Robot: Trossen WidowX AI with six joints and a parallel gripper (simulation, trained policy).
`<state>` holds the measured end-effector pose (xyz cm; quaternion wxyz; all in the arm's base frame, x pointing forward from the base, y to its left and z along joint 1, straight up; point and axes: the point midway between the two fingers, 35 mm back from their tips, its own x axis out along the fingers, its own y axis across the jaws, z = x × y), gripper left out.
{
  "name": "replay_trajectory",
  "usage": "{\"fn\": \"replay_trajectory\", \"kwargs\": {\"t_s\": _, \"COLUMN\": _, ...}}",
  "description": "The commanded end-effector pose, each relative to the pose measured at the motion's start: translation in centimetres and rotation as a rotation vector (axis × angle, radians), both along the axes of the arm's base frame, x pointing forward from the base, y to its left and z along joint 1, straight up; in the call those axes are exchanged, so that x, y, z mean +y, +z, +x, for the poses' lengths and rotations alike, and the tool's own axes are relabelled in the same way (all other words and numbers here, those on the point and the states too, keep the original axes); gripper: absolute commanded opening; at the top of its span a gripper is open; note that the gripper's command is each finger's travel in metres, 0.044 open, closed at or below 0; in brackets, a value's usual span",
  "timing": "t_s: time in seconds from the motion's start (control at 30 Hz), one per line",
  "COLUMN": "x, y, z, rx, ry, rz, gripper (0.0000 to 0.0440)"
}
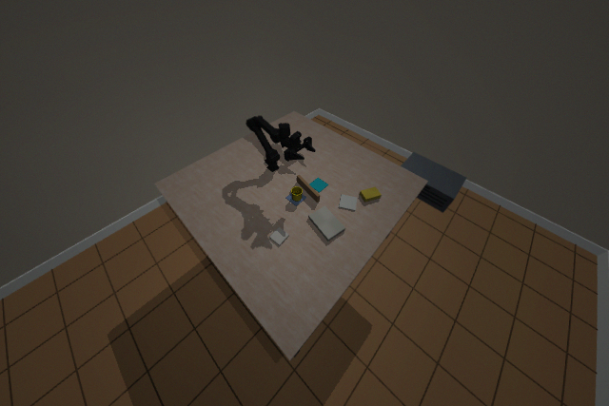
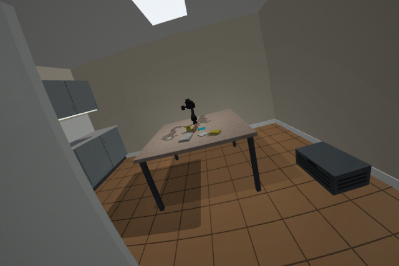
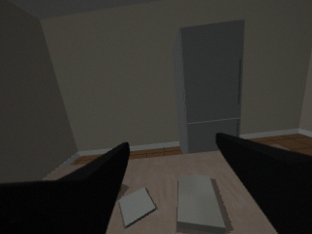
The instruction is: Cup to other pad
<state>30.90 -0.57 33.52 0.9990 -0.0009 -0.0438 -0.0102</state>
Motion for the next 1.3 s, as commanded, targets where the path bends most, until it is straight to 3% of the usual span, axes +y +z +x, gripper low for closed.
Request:
{"fn": "replay_trajectory", "kwargs": {"t_s": 0.0, "x": 0.0, "y": -0.1, "z": 0.0, "rx": 0.006, "ry": 0.0, "rz": 0.005, "gripper": 0.0374}}
{"fn": "replay_trajectory", "kwargs": {"t_s": 0.37, "x": 1.0, "y": -1.8, "z": 0.5, "rx": 0.13, "ry": 0.016, "rz": 0.07, "gripper": 0.0089}}
{"fn": "replay_trajectory", "kwargs": {"t_s": 1.27, "x": 5.1, "y": -5.1, "z": 2.3, "rx": 0.519, "ry": 0.08, "rz": 0.254, "gripper": 0.0105}}
